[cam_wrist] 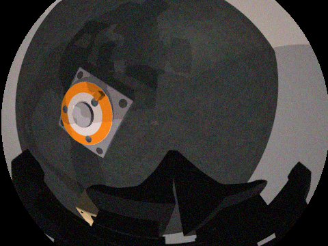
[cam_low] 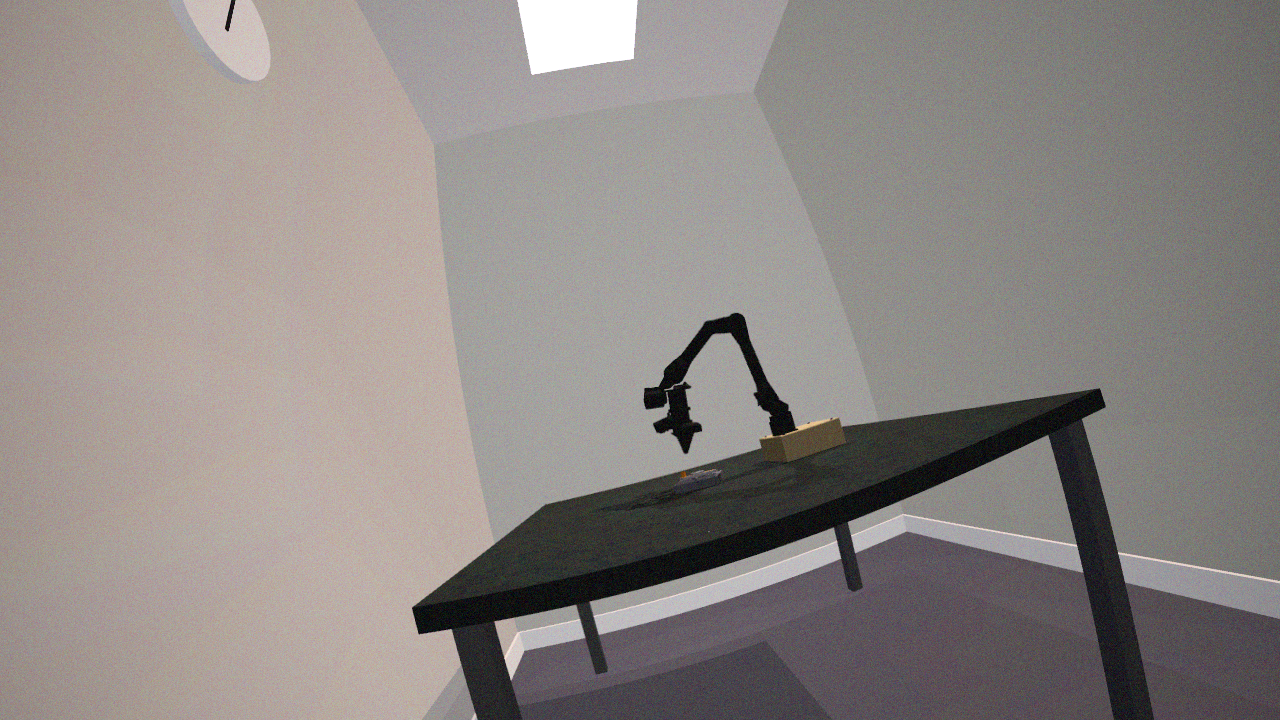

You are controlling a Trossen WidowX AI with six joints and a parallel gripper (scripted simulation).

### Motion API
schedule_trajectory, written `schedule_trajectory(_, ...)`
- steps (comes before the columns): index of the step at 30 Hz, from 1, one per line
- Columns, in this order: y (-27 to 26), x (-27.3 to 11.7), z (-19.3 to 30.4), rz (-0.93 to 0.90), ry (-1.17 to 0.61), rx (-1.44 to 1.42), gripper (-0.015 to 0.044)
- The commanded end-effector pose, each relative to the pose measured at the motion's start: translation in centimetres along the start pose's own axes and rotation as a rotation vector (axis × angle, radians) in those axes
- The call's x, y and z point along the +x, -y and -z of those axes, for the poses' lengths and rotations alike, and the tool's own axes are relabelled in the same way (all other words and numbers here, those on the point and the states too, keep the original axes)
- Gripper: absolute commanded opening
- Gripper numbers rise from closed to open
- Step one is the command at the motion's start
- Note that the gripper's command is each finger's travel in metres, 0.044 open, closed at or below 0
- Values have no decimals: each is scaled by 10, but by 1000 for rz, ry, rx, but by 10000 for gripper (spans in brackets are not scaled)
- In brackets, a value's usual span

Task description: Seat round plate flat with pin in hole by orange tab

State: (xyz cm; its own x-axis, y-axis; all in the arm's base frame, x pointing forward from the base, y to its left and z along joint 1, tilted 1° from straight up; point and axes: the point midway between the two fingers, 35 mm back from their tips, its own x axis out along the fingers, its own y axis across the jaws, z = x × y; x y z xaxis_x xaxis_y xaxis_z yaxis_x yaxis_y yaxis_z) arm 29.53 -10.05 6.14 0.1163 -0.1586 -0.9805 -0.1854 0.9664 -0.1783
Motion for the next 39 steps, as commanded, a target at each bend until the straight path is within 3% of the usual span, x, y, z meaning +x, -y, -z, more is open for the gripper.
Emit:
schedule_trajectory(1, -41, -3, -26, -95, -21, 90, 0)
schedule_trajectory(6, -80, -9, -46, -164, -60, 165, 0)
schedule_trajectory(12, -80, -4, -46, -164, -60, 165, 0)
schedule_trajectory(19, -88, 38, -44, -164, -60, 165, 0)
schedule_trajectory(39, -101, 39, -63, -165, -59, 166, 0)
